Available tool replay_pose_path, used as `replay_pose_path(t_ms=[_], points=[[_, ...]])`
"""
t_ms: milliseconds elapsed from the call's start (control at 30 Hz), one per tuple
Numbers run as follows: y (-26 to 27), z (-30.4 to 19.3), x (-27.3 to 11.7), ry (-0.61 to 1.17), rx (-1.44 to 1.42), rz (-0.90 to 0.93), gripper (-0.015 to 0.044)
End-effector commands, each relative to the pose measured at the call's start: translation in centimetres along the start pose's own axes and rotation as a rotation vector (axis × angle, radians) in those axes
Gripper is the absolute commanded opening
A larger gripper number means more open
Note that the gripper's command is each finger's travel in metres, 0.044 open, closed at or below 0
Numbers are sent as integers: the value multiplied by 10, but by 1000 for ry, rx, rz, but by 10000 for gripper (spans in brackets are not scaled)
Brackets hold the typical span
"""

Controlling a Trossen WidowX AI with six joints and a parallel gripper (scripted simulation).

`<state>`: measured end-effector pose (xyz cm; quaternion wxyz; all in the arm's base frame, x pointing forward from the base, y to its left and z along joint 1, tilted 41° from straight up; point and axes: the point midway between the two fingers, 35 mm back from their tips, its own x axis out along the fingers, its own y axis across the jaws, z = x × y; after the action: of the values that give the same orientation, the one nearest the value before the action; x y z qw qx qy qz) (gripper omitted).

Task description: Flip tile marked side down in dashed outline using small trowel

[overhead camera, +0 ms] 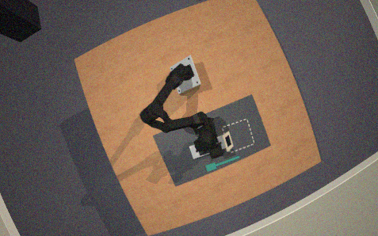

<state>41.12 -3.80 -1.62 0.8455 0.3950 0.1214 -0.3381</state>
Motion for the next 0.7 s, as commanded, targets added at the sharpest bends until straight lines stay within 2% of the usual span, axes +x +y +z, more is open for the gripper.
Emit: replay_pose_path(t_ms=[0,667], points=[[7,-12,-3,5,3,12,0],[5,-47,-1,6,5,13,0]])
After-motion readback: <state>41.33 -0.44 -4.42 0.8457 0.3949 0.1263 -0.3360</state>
